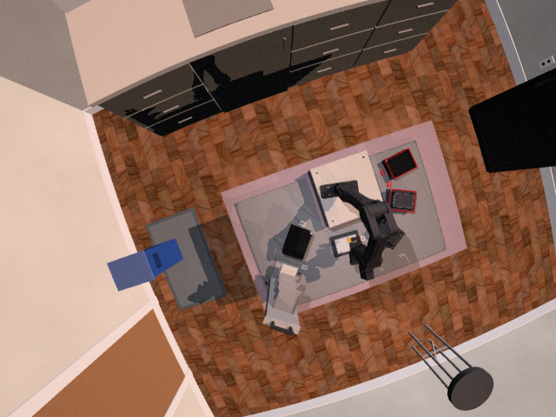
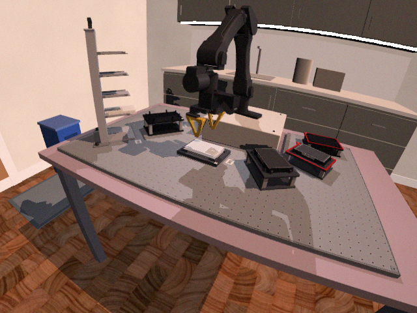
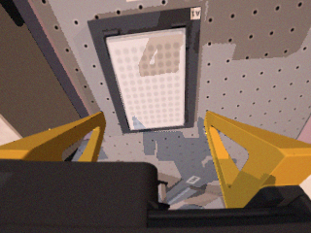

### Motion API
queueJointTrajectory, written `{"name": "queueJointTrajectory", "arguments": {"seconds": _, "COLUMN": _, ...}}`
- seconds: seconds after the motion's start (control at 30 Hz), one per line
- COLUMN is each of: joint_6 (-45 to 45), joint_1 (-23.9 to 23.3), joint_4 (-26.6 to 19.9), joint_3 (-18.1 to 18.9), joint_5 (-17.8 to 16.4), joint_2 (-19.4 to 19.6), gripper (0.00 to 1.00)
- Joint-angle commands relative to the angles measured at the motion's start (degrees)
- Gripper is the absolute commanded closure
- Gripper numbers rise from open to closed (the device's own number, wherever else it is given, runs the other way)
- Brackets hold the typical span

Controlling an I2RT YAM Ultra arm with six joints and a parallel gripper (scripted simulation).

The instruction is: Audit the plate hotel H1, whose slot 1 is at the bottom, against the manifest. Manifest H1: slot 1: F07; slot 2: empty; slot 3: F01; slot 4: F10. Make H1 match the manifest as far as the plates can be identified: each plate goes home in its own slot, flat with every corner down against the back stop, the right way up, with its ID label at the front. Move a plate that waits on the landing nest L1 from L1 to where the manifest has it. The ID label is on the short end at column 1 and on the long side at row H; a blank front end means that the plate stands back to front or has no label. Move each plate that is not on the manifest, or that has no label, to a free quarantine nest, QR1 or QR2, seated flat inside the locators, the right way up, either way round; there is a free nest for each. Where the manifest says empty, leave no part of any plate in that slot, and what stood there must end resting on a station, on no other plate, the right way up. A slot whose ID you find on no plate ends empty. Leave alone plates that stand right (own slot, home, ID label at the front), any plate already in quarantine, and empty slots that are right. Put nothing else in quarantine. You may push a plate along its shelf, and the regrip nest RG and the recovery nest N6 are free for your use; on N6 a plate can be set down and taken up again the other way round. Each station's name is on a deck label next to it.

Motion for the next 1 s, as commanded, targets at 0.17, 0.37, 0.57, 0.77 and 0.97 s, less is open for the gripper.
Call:
{"name": "queueJointTrajectory", "arguments": {"seconds": 0.17, "joint_6": 8.9, "joint_1": 0.0, "joint_4": -0.6, "joint_3": 0.2, "joint_5": 0.0, "joint_2": -0.4, "gripper": 0.0}}
{"name": "queueJointTrajectory", "arguments": {"seconds": 0.37, "joint_6": 15.8, "joint_1": 0.0, "joint_4": -0.6, "joint_3": 0.2, "joint_5": 0.0, "joint_2": -0.4, "gripper": 0.0}}
{"name": "queueJointTrajectory", "arguments": {"seconds": 0.57, "joint_6": 22.7, "joint_1": 0.0, "joint_4": -0.6, "joint_3": 0.2, "joint_5": 0.0, "joint_2": -0.4, "gripper": 0.0}}
{"name": "queueJointTrajectory", "arguments": {"seconds": 0.77, "joint_6": 27.3, "joint_1": 0.0, "joint_4": -0.6, "joint_3": 0.2, "joint_5": 0.0, "joint_2": -0.4, "gripper": 0.0}}
{"name": "queueJointTrajectory", "arguments": {"seconds": 0.97, "joint_6": 34.2, "joint_1": 0.0, "joint_4": -0.6, "joint_3": 0.2, "joint_5": 0.0, "joint_2": -0.4, "gripper": 0.0}}
